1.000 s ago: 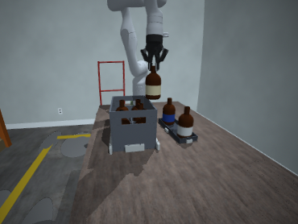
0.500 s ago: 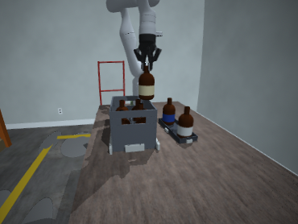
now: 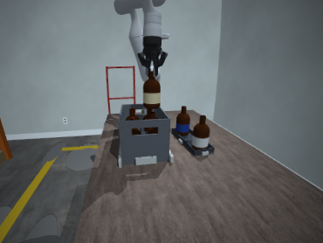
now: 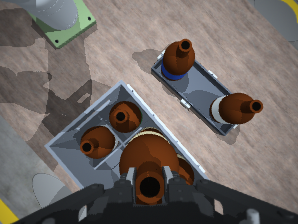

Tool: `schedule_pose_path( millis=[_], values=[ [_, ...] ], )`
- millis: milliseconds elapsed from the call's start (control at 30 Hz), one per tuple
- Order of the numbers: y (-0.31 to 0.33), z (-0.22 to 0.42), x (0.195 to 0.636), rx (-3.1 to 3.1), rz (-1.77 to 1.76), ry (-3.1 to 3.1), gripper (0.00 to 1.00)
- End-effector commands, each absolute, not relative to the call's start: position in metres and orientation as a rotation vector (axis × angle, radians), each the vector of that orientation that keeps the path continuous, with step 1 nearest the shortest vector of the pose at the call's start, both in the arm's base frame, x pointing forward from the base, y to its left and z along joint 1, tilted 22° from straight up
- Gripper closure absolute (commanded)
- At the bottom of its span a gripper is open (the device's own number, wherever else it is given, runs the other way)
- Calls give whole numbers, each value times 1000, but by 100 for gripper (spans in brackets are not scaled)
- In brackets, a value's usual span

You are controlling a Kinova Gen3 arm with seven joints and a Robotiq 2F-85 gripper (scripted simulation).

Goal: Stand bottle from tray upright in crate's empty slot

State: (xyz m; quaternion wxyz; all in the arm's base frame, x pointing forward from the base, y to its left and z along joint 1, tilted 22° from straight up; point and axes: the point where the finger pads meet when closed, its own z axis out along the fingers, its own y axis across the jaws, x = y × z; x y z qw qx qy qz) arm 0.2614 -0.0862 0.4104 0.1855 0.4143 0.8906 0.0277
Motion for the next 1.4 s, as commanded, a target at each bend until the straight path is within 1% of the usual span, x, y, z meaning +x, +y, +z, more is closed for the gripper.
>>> schedule_pose_path(
  millis=[0,1367],
  values=[
    [-92,412,261,1171,85,2504,100],
    [-155,416,252,1171,85,2504,100]
  ],
)
